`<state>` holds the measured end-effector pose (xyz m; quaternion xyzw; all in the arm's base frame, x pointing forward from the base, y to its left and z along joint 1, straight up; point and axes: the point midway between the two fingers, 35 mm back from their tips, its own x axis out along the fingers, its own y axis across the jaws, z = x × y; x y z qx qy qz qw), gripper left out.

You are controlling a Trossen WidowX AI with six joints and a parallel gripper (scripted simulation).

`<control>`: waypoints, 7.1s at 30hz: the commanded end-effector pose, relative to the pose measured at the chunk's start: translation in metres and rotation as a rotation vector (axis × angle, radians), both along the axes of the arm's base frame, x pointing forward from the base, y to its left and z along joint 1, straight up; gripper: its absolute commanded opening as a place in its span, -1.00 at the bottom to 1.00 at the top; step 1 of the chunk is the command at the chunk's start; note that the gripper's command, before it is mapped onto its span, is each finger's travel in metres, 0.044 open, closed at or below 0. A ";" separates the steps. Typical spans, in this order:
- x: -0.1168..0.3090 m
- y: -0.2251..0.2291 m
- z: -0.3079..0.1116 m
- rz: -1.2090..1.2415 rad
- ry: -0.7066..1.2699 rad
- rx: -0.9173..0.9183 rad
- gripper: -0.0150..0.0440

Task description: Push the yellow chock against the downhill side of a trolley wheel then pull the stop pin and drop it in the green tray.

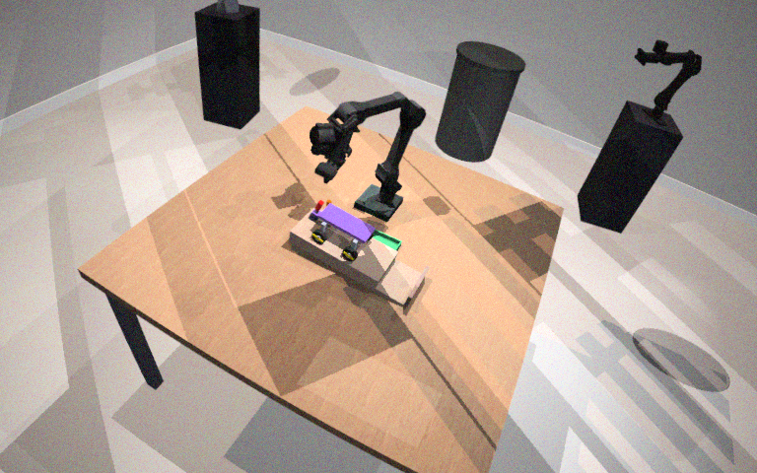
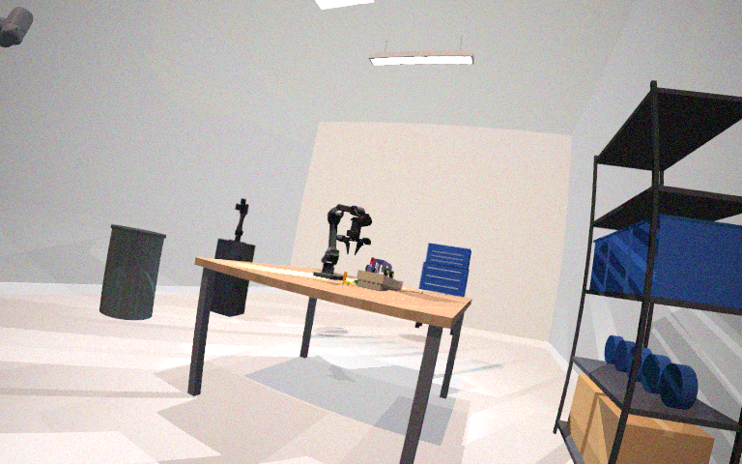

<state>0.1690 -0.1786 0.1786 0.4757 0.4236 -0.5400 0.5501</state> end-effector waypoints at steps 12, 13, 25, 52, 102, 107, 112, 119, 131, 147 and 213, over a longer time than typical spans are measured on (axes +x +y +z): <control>-0.012 0.000 -0.054 -0.039 0.038 0.176 0.15; -0.012 0.000 -0.058 -0.039 0.038 0.176 0.15; -0.013 0.001 -0.084 -0.039 0.038 0.176 0.15; -0.012 0.000 -0.115 -0.039 0.038 0.176 0.15; -0.019 0.005 -0.075 -0.039 0.038 0.176 -0.49; -0.020 0.006 -0.060 -0.039 0.038 0.176 -0.49; -0.020 0.006 -0.045 -0.039 0.038 0.176 -0.49; -0.019 0.005 -0.023 -0.039 0.038 0.176 -0.49; -0.014 0.002 0.010 -0.039 0.038 0.176 -0.49; -0.014 0.002 0.011 0.275 0.071 0.161 -0.49; -0.014 0.002 0.011 2.478 0.273 -0.023 -0.49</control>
